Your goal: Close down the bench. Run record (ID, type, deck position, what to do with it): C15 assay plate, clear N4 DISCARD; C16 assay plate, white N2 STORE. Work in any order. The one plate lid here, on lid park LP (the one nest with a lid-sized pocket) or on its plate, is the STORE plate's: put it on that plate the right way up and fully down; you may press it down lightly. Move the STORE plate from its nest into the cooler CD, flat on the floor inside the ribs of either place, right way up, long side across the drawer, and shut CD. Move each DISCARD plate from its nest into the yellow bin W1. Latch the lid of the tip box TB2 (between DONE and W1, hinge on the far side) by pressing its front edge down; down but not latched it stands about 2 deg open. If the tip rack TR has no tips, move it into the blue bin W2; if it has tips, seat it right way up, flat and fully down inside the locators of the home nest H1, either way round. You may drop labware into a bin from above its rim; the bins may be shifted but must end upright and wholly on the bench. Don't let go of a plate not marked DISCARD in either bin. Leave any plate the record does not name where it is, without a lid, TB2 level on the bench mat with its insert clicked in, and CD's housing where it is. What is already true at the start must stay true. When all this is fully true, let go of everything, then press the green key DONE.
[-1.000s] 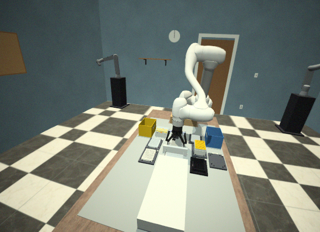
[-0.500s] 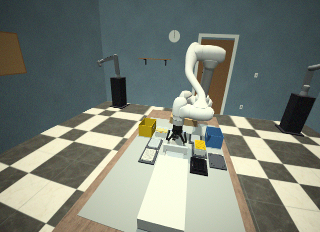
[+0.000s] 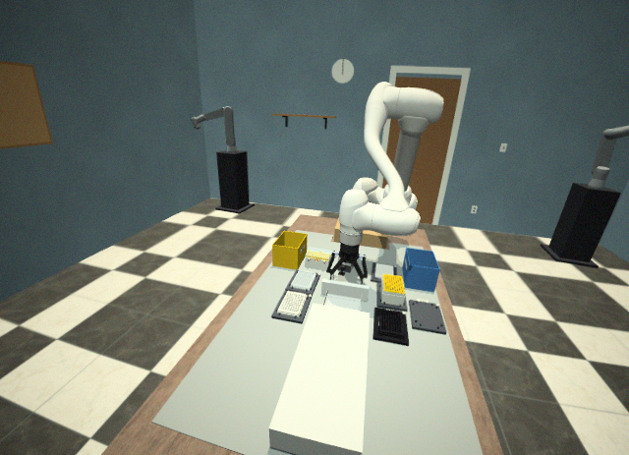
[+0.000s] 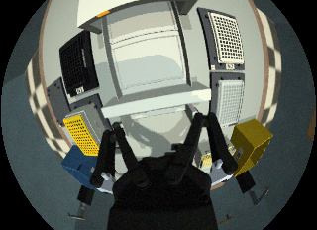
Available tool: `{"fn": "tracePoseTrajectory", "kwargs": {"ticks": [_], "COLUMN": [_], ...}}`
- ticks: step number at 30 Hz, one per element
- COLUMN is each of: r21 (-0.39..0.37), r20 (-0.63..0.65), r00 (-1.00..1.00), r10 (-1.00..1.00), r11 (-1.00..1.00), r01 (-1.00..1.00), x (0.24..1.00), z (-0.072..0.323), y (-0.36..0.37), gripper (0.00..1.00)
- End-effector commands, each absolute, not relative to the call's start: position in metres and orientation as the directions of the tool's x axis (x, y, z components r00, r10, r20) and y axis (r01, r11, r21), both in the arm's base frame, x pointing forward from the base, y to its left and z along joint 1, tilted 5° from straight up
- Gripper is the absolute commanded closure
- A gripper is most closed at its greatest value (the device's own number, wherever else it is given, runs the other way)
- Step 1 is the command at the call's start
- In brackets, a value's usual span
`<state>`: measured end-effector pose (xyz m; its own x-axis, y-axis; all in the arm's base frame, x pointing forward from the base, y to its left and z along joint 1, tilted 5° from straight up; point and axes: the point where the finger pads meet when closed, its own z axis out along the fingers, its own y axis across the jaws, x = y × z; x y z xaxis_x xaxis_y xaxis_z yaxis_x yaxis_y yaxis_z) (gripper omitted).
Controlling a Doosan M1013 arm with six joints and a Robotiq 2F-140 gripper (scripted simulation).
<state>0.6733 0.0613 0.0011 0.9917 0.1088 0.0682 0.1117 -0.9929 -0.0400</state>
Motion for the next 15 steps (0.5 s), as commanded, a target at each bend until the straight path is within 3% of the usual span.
{"fn": "tracePoseTrajectory", "kwargs": {"ticks": [1, 15], "r21": [-0.04, -0.04], "r20": [0.068, 0.068], "r00": [0.992, 0.992], "r10": [0.109, 0.109], "r11": [-0.993, -0.993], "r01": [0.112, 0.112], "x": [0.6718, 0.6655], "z": [0.0011, 0.0007], "y": [0.0612, 0.0605], "gripper": [1.0, 1.0]}}
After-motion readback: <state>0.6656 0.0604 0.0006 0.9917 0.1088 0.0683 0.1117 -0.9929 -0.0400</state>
